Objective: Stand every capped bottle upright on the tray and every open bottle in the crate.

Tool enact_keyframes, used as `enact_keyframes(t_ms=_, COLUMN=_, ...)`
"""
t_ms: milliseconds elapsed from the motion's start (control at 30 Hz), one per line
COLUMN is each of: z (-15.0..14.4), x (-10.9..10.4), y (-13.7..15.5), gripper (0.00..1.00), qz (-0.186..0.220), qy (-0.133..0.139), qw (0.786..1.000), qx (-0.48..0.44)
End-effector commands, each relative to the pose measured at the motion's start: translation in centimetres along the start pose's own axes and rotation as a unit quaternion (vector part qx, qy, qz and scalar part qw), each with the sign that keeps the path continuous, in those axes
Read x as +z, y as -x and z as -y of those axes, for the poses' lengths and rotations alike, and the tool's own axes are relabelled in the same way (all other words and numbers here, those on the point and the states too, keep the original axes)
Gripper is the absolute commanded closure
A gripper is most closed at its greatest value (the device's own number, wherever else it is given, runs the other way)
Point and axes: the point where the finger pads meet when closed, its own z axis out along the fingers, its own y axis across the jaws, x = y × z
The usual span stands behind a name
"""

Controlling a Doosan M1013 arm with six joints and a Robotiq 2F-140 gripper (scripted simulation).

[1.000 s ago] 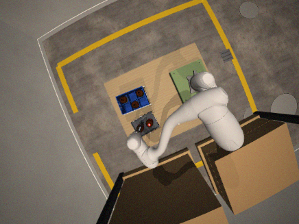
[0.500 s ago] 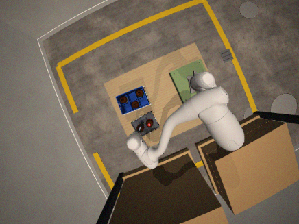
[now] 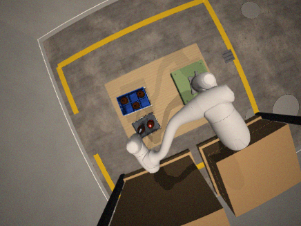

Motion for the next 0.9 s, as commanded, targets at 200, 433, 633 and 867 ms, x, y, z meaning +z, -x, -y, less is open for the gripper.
enact_keyframes(t_ms=200, z=0.2, x=-1.1, y=-0.1, gripper=0.00, qz=0.000, qy=-0.001, qw=1.000, qx=0.000)
enact_keyframes(t_ms=433, z=0.4, x=-1.8, y=-0.1, gripper=0.00, qz=0.000, qy=-0.002, qw=1.000, qx=0.001)
enact_keyframes(t_ms=633, z=0.2, x=-1.4, y=-0.1, gripper=0.00, qz=0.000, qy=0.000, qw=1.000, qx=0.000)
enact_keyframes(t_ms=867, z=0.4, x=-1.7, y=-0.1, gripper=0.00, qz=0.000, qy=-0.001, qw=1.000, qx=0.000)
